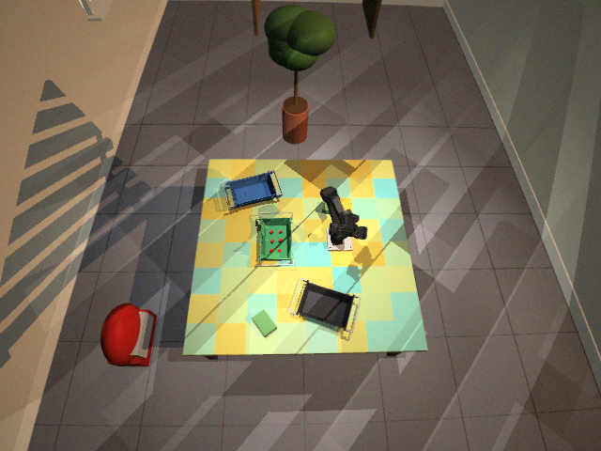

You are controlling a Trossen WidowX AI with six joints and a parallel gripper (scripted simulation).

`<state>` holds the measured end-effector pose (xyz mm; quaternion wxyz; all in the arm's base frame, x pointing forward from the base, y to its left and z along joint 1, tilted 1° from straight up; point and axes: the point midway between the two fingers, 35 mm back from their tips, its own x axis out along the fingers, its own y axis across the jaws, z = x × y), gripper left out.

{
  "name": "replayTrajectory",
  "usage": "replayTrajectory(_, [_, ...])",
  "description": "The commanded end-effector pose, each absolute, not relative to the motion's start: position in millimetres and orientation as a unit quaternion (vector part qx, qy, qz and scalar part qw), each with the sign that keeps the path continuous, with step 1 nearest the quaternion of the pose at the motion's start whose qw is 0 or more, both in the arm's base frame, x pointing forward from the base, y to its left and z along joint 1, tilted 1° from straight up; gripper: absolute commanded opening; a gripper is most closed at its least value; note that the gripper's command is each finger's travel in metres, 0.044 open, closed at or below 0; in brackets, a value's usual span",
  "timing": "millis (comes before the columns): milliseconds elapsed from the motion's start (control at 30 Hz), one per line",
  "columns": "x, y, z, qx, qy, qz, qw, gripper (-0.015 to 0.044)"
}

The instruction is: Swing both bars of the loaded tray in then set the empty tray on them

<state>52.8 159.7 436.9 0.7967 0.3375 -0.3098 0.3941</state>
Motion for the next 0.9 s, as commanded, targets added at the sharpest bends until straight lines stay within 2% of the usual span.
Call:
replayTrajectory(0, [53,160,437,0.338,-0.31,0.394,0.797,0.0374])
replayTrajectory(233, [53,161,437,0.336,-0.31,0.394,0.797,0.019])
replayTrajectory(367, [57,185,441,0.296,-0.308,0.398,0.812,0.0085])
replayTrajectory(533, [80,242,439,0.2,-0.281,0.403,0.848,0.008])
replayTrajectory(867, [143,309,413,0.071,-0.198,0.4,0.892,0.008])
